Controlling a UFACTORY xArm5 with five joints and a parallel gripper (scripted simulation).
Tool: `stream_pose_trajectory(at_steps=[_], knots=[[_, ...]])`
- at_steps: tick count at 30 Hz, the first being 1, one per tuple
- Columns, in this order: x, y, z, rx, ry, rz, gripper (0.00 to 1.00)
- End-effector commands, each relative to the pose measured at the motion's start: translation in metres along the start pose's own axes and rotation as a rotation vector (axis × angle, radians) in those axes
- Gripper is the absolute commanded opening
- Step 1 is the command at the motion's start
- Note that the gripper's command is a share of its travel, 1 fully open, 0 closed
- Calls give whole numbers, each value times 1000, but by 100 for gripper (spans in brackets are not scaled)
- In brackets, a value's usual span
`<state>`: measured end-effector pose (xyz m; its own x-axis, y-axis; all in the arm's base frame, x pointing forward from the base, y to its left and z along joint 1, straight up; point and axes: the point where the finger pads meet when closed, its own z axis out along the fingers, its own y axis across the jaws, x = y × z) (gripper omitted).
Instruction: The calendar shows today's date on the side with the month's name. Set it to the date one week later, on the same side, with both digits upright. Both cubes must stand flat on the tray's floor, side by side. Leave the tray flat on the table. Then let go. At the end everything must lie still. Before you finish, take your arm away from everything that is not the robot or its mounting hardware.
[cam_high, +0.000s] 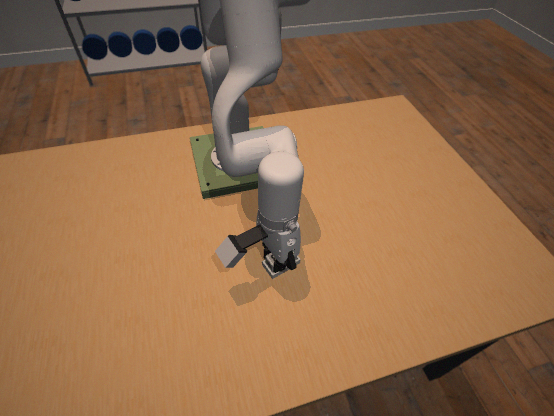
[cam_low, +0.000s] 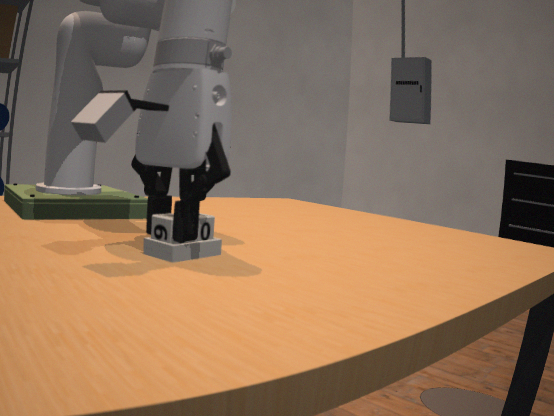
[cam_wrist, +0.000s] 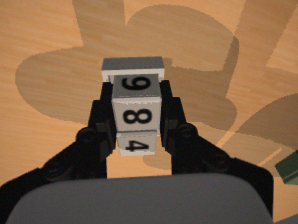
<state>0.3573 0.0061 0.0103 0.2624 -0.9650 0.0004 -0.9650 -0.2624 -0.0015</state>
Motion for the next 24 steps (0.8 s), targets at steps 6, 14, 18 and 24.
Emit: stream_pose_trajectory(at_steps=[6,14,18,24], knots=[[0,-1,-2,3,1,0,29],[0,-1,-43,3,1,0,29],[0,-1,-72,3,1,0,29],[0,-1,-93,3,1,0,29]])
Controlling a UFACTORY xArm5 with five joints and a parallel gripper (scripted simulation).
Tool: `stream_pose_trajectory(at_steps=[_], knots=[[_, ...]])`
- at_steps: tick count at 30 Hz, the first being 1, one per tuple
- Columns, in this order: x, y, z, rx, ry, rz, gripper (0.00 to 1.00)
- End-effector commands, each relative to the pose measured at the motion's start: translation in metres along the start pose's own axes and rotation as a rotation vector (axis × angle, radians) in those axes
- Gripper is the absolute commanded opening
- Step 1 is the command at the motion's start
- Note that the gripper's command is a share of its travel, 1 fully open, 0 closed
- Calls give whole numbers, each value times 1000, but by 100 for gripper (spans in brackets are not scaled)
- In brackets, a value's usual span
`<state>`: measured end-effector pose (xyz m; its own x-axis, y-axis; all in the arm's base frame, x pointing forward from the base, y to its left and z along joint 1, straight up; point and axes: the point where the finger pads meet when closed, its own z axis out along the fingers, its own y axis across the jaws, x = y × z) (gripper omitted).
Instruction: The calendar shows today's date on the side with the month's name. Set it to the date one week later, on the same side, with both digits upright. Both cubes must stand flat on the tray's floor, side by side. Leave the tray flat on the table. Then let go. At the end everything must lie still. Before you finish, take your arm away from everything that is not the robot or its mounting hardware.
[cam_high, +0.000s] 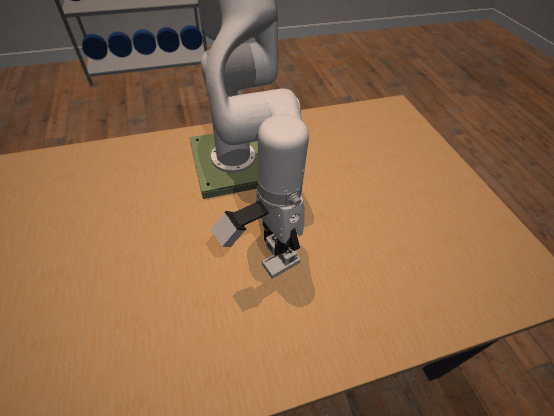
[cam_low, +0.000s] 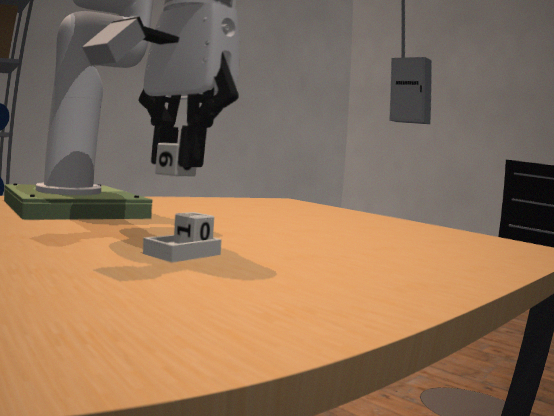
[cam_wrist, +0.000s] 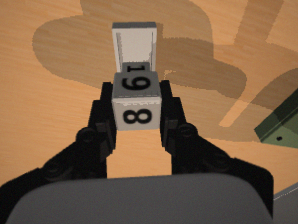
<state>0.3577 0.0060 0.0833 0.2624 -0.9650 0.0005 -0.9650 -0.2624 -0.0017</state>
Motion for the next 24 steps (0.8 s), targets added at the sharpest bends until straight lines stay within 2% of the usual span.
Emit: stream_pose_trajectory(at_steps=[1,17,24], knots=[[0,-1,-23,3,1,0,29],[0,-1,-27,3,1,-6,29],[4,-1,-26,3,1,-103,29]])
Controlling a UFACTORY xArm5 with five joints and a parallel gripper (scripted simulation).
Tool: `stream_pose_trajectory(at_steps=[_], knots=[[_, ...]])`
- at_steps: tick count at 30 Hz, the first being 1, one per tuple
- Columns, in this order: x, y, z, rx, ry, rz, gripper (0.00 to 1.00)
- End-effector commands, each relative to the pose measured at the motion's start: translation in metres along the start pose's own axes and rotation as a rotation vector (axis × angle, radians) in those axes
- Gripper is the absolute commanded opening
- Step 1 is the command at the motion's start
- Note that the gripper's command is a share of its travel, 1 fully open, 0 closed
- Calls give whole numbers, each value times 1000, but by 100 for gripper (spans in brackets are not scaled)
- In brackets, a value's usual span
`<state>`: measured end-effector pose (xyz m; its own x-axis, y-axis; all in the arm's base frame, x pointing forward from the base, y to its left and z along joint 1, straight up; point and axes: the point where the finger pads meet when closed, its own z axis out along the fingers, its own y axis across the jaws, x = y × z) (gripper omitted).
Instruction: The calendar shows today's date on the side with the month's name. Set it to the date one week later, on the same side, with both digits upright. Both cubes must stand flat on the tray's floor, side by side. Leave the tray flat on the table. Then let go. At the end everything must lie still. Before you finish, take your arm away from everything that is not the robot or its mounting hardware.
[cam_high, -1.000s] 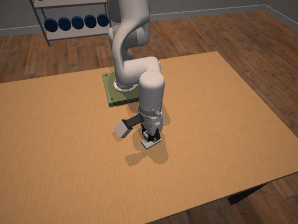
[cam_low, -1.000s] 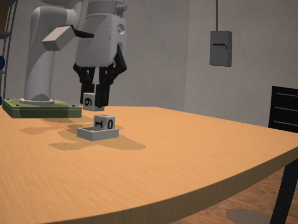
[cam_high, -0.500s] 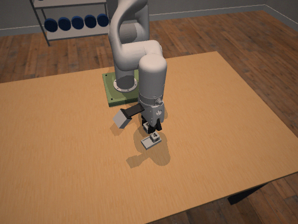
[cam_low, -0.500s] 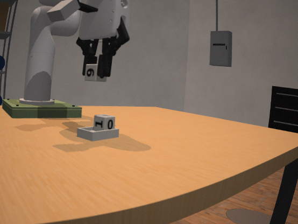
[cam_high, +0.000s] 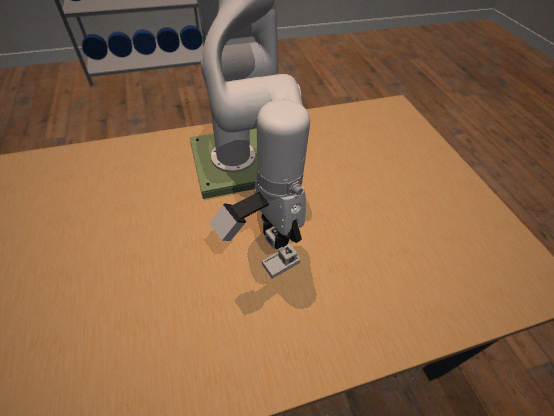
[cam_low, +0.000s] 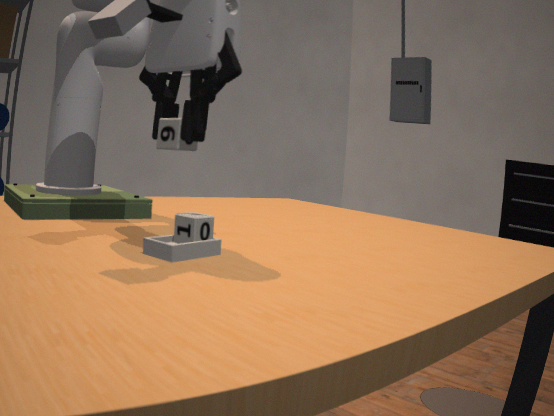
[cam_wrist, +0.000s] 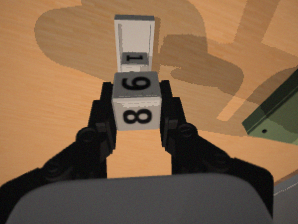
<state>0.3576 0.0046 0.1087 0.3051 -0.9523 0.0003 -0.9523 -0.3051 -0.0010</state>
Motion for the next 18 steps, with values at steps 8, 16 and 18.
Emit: stream_pose_trajectory(at_steps=[8,16,18], knots=[[10,-2,0,3,2,-276,29],[19,-2,0,3,2,-551,29],[21,-2,0,3,2,-613,29]])
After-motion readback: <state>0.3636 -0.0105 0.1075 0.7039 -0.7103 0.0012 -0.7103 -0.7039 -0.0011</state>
